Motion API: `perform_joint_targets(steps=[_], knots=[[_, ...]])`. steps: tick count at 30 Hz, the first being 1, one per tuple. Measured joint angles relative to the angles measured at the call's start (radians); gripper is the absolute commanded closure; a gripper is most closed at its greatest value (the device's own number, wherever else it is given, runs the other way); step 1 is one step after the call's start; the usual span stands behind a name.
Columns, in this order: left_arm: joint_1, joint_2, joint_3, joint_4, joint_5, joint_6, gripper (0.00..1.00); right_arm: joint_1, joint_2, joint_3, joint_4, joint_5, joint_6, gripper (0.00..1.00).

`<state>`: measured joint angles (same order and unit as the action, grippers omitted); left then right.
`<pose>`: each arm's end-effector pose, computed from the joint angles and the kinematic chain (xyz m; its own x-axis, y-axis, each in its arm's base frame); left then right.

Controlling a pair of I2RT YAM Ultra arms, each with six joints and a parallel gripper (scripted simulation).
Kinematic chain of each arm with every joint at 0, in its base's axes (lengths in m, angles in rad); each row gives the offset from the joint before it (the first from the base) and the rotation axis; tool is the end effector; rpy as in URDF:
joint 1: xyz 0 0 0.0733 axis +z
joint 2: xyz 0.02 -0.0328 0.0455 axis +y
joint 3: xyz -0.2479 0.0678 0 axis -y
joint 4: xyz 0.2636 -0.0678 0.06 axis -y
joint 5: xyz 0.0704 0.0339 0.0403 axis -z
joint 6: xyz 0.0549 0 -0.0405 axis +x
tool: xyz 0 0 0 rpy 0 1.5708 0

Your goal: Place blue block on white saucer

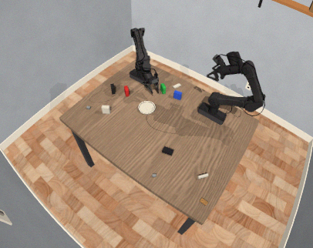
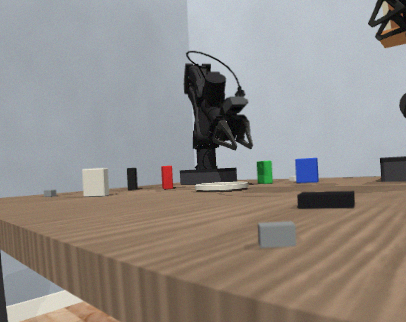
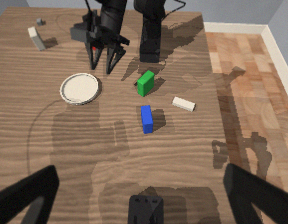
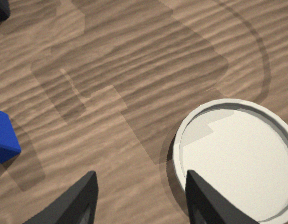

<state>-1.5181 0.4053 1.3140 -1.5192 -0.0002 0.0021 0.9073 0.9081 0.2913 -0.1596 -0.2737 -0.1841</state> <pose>0.0016 -0.0094 0.3893 -0.0281 0.5726 -0.8194 0.9987 0.0516 0.0018 0.1137 0.1713 0.1242 -0.2637 -0.6235 -0.7361 -0.9415 0.3325 0.0556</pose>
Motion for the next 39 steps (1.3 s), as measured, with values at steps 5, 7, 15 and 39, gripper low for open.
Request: perform_joint_targets(steps=[5,7,15,39], knots=[[0.0,-0.007,0.013,-0.022,0.0,0.0,0.0,0.137,0.085,-0.045,0.177,-0.031,-0.023,0.51],[0.0,-0.007,0.013,-0.026,0.0,0.0,0.0,0.174,0.111,-0.056,0.227,-0.045,-0.034,0.51],[0.0,-0.007,0.013,-0.031,0.0,0.0,0.0,0.37,0.268,-0.143,0.499,-0.108,-0.071,0.51],[0.0,-0.007,0.013,-0.032,0.0,0.0,0.0,0.435,0.425,-0.175,0.772,-0.114,-0.057,0.51]])
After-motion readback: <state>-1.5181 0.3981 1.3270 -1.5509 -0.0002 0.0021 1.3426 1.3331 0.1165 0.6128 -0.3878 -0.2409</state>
